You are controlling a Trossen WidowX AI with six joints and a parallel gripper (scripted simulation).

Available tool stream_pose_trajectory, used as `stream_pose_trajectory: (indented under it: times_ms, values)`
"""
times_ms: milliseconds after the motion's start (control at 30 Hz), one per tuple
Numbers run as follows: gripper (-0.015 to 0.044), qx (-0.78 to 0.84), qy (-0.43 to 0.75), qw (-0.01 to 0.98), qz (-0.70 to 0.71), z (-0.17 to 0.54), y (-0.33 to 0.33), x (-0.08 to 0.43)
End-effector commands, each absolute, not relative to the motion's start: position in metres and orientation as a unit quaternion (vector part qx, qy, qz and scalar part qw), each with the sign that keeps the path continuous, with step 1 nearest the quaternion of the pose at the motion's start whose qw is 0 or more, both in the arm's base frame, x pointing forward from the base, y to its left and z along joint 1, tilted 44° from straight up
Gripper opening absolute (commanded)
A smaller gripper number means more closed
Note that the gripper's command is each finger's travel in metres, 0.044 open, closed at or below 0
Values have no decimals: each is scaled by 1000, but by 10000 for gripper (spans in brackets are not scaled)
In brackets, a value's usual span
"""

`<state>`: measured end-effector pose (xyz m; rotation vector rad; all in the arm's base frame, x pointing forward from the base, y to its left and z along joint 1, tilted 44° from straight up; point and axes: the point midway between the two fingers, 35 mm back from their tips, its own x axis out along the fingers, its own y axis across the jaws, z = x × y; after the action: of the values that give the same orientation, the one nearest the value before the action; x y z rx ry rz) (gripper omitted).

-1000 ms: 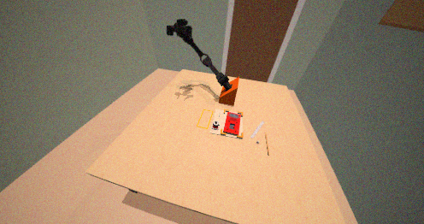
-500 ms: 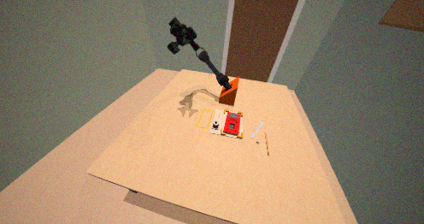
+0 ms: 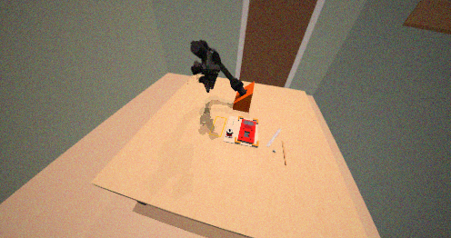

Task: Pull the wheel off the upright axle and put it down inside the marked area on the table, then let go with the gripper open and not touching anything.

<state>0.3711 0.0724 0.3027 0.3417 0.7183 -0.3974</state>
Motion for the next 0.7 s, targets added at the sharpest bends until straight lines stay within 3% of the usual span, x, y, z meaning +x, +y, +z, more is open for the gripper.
stream_pose_trajectory:
  times_ms: [0, 500, 667]
  values:
    - [300, 217, 372, 847, -311, 234, 58, 386]
    - [300, 279, 282, 674, -623, 54, 5, 363]
    - [300, 279, 273, 667, -635, 48, 2, 359]
